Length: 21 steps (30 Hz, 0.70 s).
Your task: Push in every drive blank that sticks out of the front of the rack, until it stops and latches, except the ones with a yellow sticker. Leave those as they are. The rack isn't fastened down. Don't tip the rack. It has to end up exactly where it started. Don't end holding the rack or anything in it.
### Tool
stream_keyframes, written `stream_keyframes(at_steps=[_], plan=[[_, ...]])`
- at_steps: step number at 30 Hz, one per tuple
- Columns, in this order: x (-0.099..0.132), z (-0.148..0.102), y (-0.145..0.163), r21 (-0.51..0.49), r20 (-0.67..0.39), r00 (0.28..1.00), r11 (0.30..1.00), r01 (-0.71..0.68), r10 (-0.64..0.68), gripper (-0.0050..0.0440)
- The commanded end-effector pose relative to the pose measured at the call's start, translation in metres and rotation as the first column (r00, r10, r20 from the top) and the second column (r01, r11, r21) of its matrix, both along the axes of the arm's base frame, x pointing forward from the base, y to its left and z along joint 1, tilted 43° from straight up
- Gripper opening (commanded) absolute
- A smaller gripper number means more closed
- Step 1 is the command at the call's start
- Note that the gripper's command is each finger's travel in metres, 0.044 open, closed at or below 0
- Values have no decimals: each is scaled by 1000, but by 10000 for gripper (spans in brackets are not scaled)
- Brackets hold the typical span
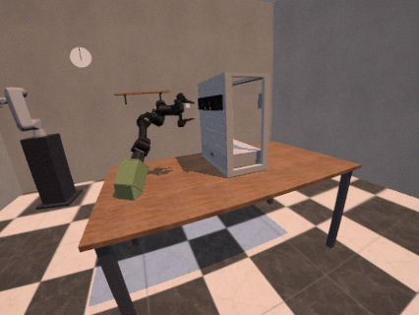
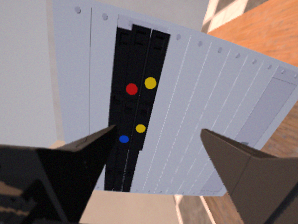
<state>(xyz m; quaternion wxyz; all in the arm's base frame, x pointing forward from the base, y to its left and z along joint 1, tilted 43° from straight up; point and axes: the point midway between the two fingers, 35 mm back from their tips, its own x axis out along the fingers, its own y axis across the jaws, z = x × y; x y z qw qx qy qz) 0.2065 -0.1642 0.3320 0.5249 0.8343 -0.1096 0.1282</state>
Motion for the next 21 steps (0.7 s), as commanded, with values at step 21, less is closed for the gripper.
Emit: stream_keyframes(at_steps=[21], plan=[[-8, 15, -11, 184, 68, 997, 983, 11, -24, 440]])
